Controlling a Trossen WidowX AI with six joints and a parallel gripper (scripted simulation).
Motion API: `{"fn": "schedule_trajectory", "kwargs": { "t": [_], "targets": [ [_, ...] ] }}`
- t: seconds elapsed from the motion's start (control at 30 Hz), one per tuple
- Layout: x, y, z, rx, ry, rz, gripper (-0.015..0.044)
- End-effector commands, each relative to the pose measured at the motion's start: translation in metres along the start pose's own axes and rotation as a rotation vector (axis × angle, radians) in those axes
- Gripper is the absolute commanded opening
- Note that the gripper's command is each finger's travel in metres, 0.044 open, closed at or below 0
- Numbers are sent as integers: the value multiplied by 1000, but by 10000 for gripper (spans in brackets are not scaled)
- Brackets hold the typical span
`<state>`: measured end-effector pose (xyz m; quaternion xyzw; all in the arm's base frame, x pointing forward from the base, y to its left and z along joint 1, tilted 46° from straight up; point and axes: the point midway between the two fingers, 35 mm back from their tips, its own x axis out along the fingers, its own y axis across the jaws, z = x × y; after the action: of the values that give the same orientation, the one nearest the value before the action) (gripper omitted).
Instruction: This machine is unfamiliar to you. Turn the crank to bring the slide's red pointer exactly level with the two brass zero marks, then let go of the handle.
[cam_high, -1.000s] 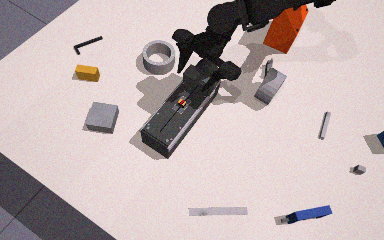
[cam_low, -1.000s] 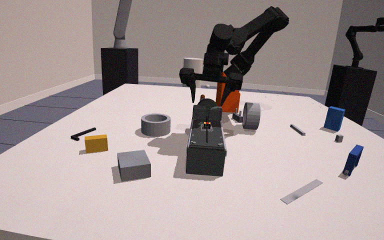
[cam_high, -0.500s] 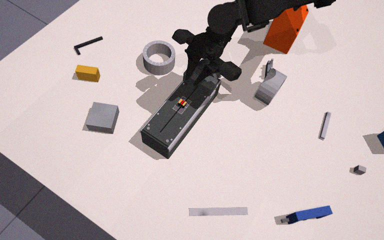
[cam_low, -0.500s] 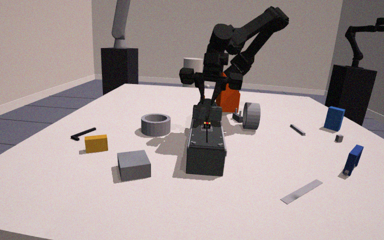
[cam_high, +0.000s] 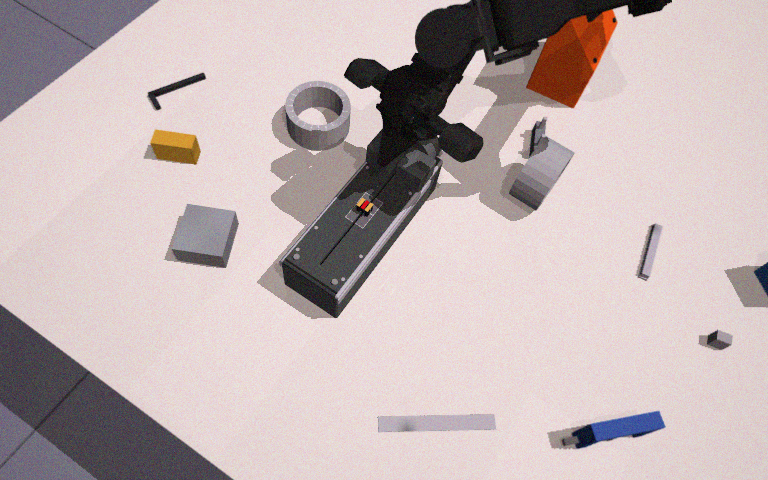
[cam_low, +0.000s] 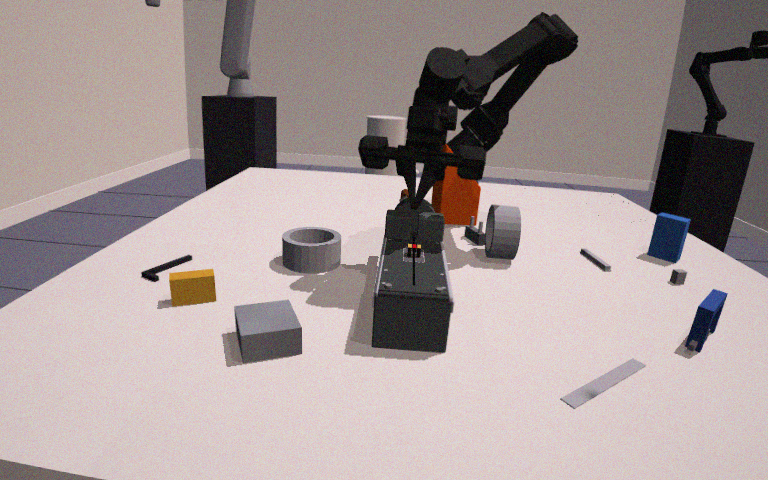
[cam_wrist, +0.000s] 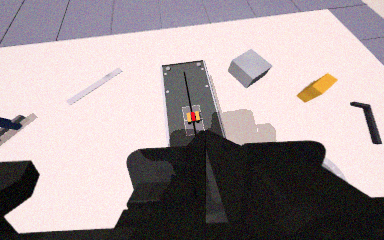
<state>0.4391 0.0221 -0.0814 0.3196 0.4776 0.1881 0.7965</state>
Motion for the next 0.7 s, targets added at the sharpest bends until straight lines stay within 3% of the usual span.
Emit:
{"fn": "schedule_trajectory", "kwargs": {
  "t": [0.0, 0.2, 0.67],
  "targets": [
    [0, 0, 0, 0, 0, 0, 0],
    [0, 0, 0, 0, 0, 0, 0],
    [0, 0, 0, 0, 0, 0, 368]
  ]
}}
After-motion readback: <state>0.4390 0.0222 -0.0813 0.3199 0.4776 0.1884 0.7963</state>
